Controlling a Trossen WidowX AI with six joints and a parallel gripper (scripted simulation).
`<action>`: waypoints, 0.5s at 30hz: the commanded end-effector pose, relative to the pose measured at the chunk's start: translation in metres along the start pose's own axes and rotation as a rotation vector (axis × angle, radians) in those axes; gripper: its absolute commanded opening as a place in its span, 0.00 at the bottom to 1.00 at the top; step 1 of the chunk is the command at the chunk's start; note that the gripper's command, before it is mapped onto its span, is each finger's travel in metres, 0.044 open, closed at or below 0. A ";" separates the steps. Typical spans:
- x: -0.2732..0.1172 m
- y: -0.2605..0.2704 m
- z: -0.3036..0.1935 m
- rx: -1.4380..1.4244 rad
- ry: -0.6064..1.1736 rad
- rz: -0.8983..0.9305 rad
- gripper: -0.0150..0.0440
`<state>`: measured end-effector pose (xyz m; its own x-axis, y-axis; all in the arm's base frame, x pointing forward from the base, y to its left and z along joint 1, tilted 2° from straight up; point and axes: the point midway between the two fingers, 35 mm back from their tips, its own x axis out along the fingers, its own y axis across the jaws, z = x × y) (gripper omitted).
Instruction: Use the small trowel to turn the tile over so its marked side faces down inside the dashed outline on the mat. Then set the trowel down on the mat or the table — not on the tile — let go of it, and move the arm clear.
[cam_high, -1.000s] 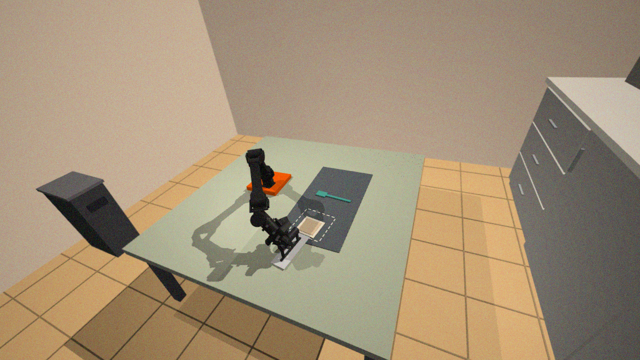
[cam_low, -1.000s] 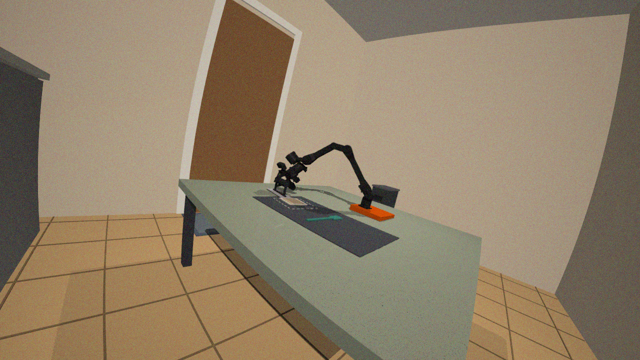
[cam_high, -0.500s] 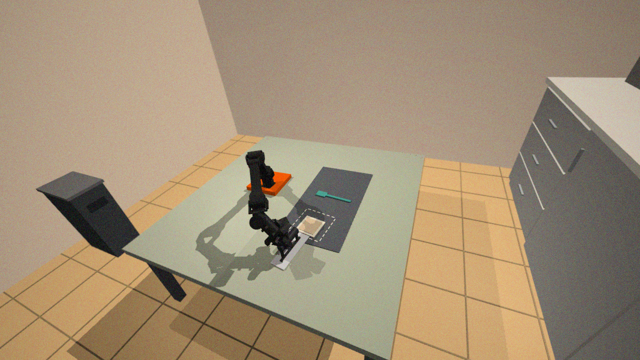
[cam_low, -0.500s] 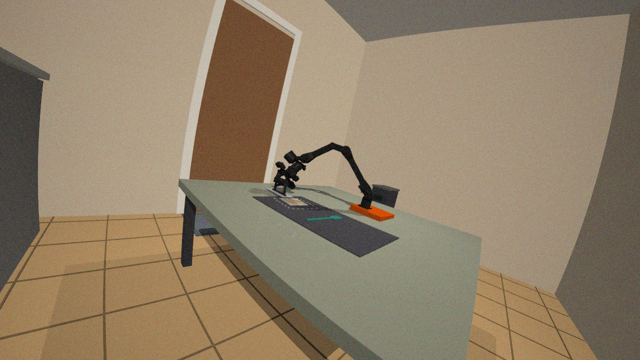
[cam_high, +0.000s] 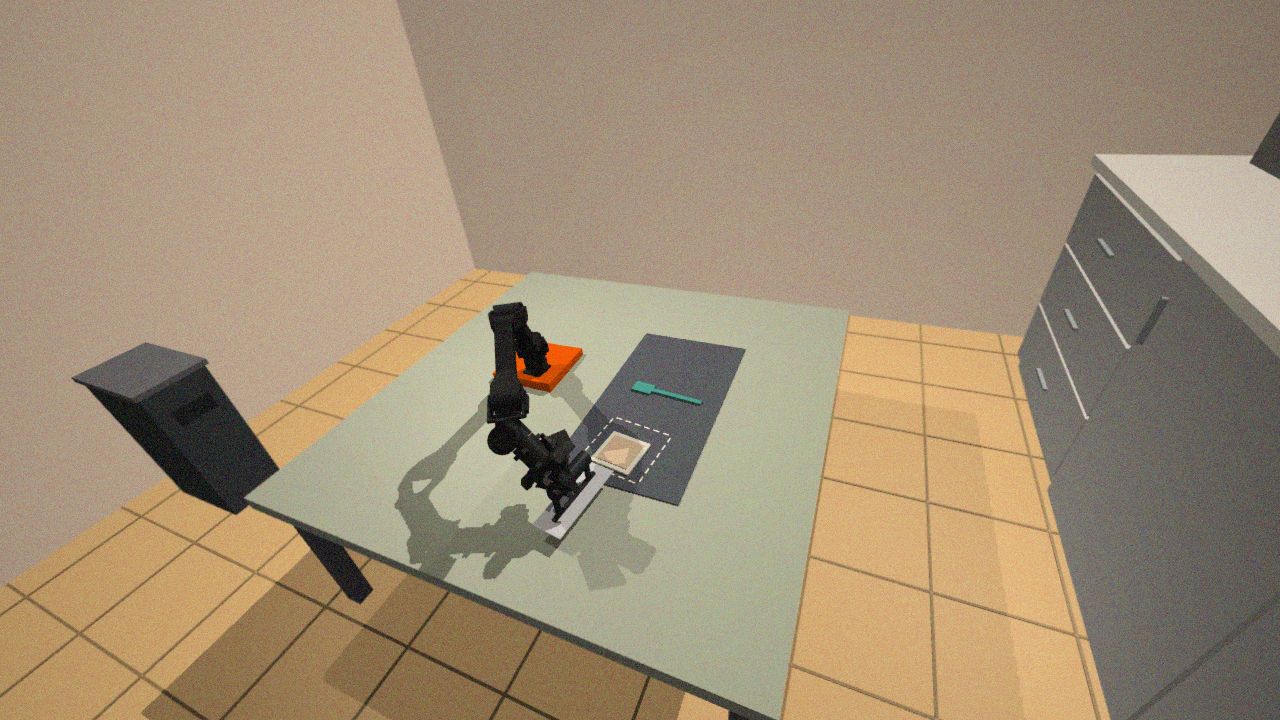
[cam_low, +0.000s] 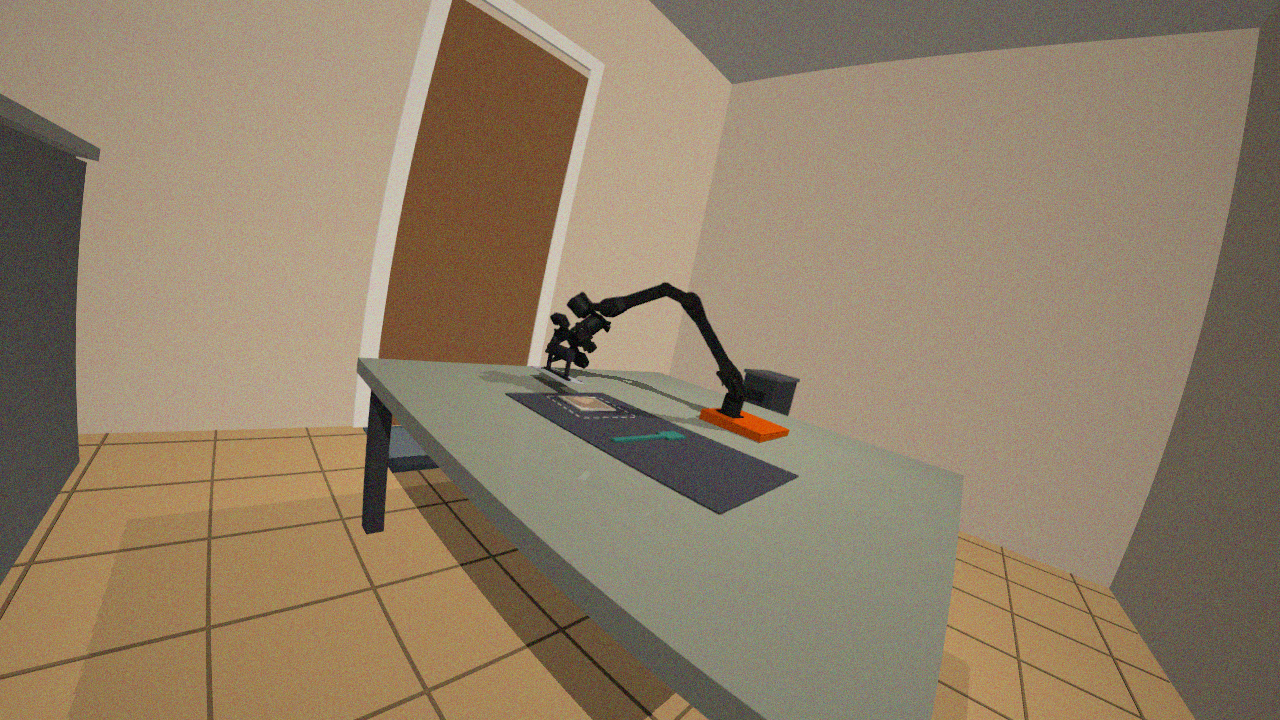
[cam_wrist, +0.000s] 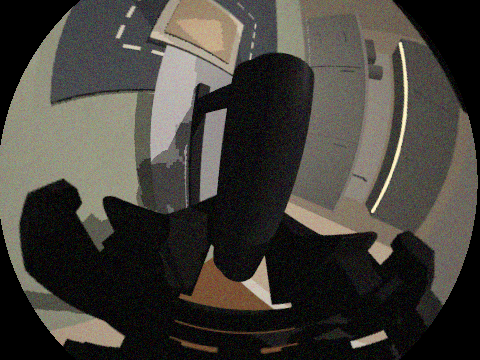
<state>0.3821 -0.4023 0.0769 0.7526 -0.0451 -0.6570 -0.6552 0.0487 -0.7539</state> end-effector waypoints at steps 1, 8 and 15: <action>0.005 -0.015 0.017 -0.035 -0.027 -0.018 0.25; 0.026 -0.038 0.074 -0.100 -0.111 -0.024 0.25; 0.043 -0.055 0.135 -0.173 -0.198 -0.027 0.25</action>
<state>0.4482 -0.2948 0.0804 0.7489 0.1233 -0.6512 -0.6448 -0.0915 -0.7589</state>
